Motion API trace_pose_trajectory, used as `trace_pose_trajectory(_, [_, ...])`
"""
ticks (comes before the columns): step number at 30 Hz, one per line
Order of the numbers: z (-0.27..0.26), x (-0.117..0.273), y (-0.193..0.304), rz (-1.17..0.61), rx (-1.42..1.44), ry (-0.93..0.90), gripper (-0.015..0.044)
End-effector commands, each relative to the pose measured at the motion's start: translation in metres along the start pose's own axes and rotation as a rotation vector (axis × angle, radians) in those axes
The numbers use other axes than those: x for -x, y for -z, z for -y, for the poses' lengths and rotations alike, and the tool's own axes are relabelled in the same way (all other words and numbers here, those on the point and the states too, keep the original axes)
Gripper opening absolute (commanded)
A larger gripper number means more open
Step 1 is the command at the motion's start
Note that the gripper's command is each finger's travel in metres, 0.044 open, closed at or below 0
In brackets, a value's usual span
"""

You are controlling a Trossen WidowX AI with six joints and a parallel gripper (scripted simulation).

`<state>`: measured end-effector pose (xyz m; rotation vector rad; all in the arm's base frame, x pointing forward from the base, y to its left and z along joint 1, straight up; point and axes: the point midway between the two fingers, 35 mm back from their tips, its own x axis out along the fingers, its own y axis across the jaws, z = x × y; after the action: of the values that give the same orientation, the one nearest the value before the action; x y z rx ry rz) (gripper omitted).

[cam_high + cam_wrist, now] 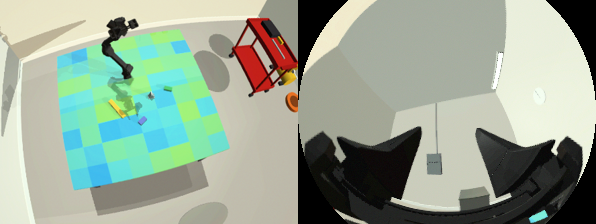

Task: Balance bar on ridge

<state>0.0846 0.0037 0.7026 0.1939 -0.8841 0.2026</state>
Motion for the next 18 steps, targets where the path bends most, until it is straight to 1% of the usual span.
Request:
trace_pose_trajectory(1, [-0.020,-0.010,0.034,-0.080,0.100,-0.031,0.0315])
trace_pose_trajectory(9, [-0.040,-0.023,0.101,-0.244,0.299,-0.071,0.0315])
trace_pose_trajectory(18, [-0.043,-0.031,0.181,-0.426,0.413,-0.104,0.0315])
